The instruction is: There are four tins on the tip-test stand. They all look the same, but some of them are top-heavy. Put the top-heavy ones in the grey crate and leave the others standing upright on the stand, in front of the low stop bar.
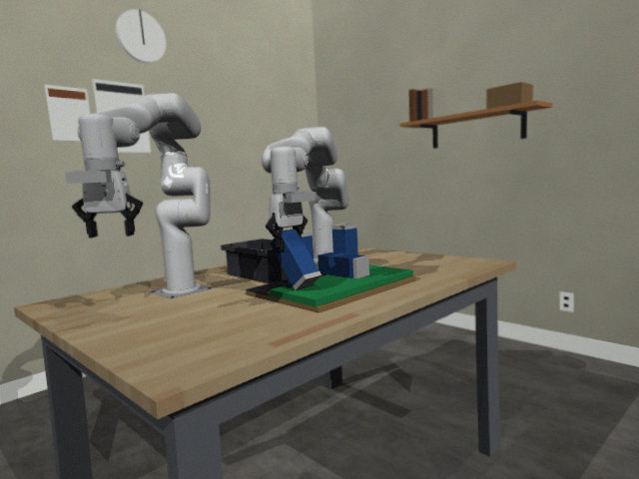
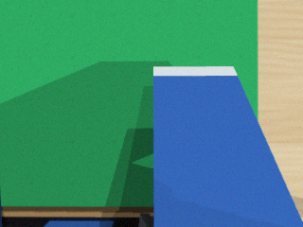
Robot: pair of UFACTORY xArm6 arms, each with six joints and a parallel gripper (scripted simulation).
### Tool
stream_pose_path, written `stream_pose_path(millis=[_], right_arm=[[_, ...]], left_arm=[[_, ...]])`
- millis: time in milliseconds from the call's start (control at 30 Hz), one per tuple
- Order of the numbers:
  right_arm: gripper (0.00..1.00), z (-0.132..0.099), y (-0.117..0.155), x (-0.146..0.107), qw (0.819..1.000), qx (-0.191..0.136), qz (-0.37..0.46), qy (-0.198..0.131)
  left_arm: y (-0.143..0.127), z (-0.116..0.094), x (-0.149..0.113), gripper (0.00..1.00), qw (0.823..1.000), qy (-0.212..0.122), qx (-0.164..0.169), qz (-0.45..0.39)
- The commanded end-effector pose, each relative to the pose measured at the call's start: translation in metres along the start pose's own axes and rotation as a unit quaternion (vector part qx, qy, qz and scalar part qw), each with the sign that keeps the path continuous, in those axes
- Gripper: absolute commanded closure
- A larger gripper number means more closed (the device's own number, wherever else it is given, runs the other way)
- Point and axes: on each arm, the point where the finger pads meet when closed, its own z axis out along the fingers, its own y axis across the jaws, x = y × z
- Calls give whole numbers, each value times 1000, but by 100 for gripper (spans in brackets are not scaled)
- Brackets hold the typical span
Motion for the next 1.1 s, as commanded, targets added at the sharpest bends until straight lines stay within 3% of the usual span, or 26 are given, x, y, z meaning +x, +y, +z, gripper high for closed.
stream_pose_path(millis=[0, 1067], right_arm=[[0, -2, 0, 1, 1000, 0, 0, 2], [0, -2, 0, 1, 1000, 0, 0, 2]], left_arm=[[1, -5, 1, 26, 1000, 2, -3, 0], [1, -9, 1, 26, 1000, 2, -3, 0]])
